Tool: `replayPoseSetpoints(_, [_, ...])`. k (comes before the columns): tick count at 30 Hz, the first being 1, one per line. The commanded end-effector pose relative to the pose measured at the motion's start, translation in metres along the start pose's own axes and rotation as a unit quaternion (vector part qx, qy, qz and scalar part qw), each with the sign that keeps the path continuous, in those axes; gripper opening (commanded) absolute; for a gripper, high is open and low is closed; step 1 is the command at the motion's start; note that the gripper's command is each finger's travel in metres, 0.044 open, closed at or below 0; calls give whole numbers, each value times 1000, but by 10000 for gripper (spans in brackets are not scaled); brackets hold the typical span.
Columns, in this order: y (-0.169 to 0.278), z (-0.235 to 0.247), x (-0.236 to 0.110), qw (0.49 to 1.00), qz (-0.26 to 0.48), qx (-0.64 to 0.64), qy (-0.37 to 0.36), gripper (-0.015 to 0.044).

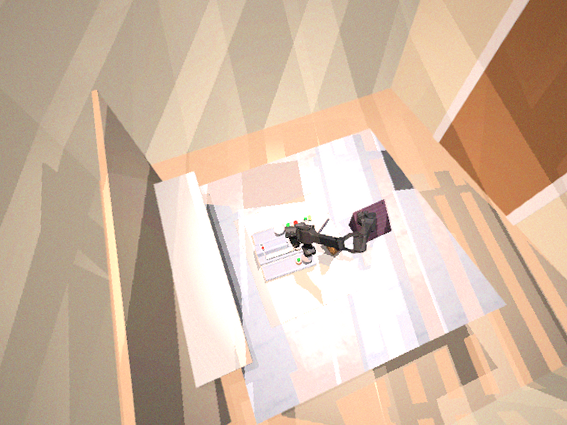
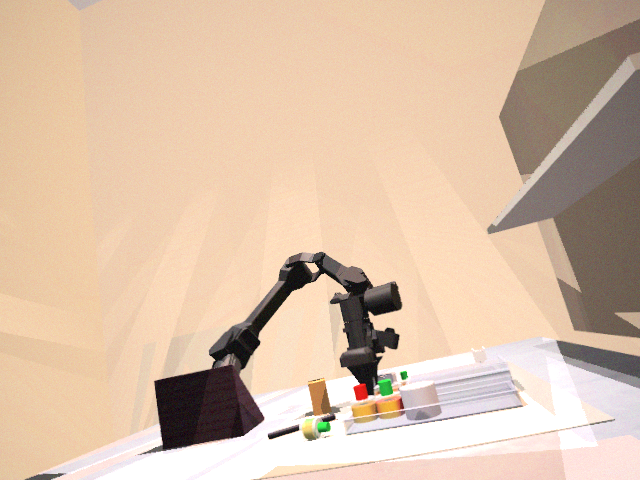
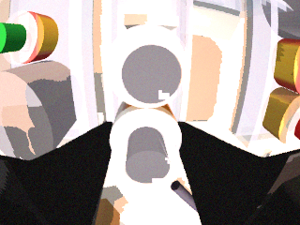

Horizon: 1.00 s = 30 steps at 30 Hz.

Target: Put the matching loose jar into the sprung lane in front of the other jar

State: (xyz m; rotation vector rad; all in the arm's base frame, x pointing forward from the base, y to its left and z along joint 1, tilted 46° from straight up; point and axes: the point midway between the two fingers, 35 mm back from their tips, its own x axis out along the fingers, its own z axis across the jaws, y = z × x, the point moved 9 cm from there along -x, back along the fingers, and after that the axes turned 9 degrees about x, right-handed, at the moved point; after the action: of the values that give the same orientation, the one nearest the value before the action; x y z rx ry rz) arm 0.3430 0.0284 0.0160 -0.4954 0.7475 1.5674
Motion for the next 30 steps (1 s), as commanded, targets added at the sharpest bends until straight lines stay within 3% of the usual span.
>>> replayPoseSetpoints(1, [1,-1,0,1000,-1,-2,-3,0])
replayPoseSetpoints(9, [1,-1,0,1000,-1,-2,-3,0])
replayPoseSetpoints(20, [1,-1,0,1000,-1,-2,-3,285])
replayPoseSetpoints(30, [1,-1,-20,1000,-1,-2,-2,285])
